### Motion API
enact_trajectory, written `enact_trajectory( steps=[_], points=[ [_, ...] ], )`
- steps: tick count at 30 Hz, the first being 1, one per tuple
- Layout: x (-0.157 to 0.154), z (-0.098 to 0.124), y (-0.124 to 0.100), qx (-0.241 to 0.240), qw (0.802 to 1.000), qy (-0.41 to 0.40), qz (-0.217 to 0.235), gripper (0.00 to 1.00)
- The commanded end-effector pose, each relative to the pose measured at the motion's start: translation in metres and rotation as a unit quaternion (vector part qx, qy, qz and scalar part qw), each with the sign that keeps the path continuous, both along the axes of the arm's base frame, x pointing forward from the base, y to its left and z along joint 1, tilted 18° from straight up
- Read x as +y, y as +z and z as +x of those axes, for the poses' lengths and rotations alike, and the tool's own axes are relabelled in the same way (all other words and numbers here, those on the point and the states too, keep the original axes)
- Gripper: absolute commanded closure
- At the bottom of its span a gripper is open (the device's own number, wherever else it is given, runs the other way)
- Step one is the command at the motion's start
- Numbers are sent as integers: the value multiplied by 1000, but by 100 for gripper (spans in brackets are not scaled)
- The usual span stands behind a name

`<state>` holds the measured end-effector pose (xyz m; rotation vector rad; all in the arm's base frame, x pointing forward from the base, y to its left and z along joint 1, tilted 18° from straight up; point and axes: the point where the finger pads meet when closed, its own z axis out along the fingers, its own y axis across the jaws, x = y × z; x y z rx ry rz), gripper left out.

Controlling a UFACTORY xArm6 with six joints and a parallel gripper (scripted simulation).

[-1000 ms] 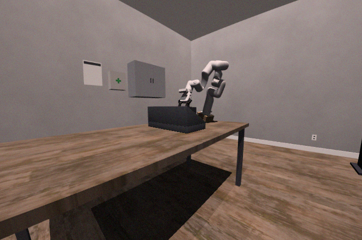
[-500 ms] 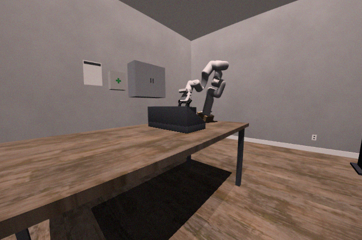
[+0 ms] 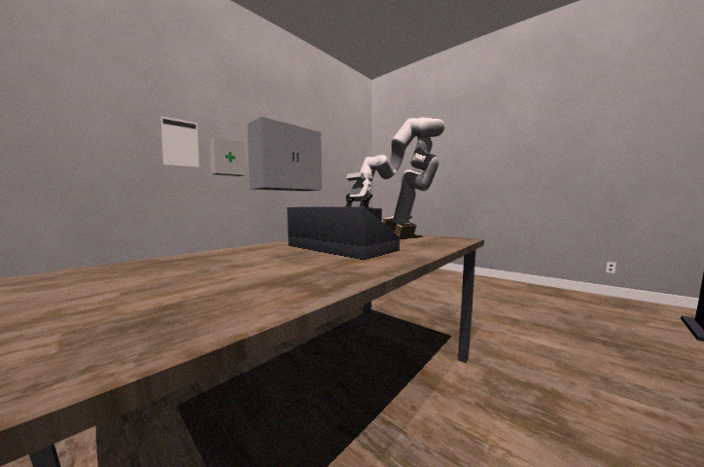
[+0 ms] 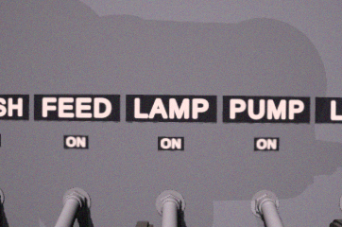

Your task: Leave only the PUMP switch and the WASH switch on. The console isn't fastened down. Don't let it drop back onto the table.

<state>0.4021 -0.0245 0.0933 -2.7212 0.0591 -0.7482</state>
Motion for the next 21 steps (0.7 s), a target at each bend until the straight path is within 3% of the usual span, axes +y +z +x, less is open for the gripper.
enact_trajectory(
  steps=[1, 21],
  points=[
    [-10, 2, -2, -2, 1000, 0, 0, 0],
    [-62, 4, -19, -2, 1000, 0, 0, 0]
  ],
)
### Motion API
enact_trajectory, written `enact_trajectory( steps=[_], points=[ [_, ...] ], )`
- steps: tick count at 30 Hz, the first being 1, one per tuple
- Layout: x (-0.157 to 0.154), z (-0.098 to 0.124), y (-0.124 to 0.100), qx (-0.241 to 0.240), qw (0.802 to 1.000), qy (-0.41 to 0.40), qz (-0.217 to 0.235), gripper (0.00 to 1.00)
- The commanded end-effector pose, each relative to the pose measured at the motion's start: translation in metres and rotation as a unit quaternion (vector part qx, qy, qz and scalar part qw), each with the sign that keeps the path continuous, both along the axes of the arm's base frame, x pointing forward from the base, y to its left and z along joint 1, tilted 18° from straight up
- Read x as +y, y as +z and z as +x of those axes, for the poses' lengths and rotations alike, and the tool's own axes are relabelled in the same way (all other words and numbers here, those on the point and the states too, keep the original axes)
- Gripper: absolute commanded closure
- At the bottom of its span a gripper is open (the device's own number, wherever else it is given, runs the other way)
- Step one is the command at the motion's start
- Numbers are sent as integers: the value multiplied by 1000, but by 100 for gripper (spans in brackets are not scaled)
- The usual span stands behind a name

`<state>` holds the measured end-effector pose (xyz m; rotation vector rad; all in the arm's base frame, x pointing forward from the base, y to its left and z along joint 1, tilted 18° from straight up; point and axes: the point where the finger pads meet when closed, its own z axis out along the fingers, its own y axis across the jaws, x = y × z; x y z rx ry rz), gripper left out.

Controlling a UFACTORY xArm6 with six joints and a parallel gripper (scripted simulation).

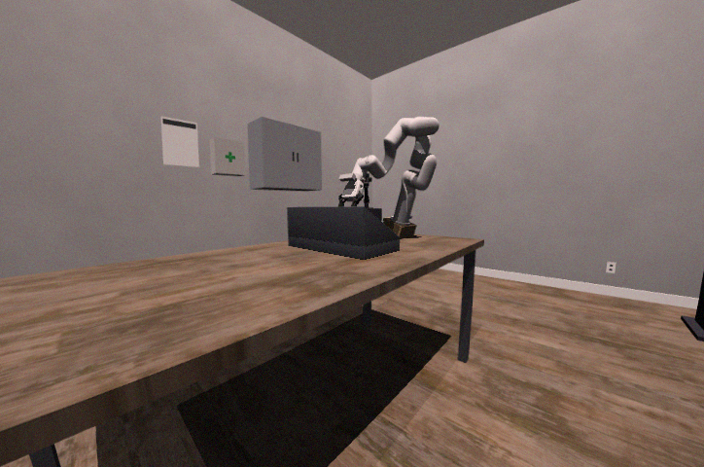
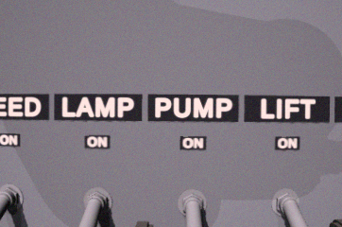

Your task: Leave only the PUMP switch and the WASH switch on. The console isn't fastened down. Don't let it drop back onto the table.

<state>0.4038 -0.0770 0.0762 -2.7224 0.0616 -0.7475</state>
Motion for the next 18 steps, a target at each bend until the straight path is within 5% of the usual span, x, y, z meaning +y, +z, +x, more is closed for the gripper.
enact_trajectory(
  steps=[1, 18],
  points=[
    [-10, 2, -2, -2, 1000, 1, 0, 0],
    [-12, 2, -3, -2, 1000, 1, 0, 0]
  ],
)
